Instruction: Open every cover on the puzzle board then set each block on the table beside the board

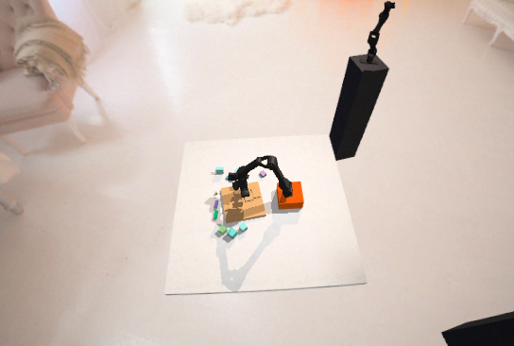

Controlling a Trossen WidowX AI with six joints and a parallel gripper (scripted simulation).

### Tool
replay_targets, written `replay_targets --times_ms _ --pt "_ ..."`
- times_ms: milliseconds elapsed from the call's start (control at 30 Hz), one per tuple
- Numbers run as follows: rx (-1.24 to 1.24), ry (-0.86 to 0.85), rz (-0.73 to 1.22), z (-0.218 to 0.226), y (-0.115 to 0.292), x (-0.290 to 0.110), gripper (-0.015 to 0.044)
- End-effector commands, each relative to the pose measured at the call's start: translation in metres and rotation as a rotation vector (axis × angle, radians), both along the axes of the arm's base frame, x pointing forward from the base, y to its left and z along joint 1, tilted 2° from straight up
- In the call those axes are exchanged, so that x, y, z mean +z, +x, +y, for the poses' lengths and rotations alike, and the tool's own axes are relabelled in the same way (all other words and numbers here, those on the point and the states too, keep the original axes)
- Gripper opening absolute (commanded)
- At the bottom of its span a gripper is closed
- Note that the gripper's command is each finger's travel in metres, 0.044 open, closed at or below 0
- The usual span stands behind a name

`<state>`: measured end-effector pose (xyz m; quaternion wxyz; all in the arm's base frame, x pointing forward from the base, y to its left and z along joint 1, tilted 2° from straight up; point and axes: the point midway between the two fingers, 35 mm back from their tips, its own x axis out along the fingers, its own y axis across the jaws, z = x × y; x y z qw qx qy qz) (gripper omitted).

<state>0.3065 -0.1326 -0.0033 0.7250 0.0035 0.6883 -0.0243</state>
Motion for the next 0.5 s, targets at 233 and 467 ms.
replay_targets --times_ms 233,467 --pt "-0.006 0.006 0.001 0.0012 0.0001 -0.0086 0.0" --pt "-0.006 0.006 0.0 0.0003 0.0065 -0.0078 0.0"
